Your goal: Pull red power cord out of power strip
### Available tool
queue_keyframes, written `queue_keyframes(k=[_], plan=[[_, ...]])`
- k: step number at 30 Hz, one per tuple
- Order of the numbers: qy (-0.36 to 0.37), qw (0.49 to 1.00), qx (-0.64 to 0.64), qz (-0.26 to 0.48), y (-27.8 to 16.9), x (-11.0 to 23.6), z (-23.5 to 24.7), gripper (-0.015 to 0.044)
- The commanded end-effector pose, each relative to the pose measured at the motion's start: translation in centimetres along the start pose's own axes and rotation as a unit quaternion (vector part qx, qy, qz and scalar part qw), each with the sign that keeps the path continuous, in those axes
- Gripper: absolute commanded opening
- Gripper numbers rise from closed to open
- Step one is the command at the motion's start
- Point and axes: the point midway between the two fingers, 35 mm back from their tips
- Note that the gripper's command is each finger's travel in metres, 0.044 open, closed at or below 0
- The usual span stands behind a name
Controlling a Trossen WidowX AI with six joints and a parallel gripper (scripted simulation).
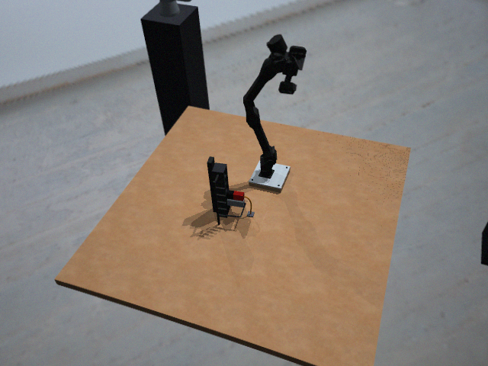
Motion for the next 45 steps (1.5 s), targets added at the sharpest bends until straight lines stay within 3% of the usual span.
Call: queue_keyframes(k=[1,9,16,24,31,38,45], plan=[[0.000,1.000,0.003,-0.001,0.0,0.0,0.0,0.0374],[-0.018,0.980,0.191,-0.049,-1.4,-3.0,-2.3,0.0164],[-0.039,0.933,0.356,-0.040,-2.9,-5.5,-4.7,0.0160],[-0.153,0.734,0.661,0.022,-3.2,-12.3,-14.1,0.0160],[-0.248,0.538,0.792,0.144,0.1,-15.8,-23.7,0.0160],[-0.299,0.368,0.825,0.307,4.8,-16.0,-33.3,0.0160],[-0.293,0.247,0.782,0.491,9.7,-12.6,-42.4,0.0160]])
Point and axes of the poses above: the point midway between the two fingers, 35 mm back from their tips, its own x axis back along the fingers, its own z axis across the jaws, y = z × x, and after that the axes turned 7 degrees about -x, right-handed
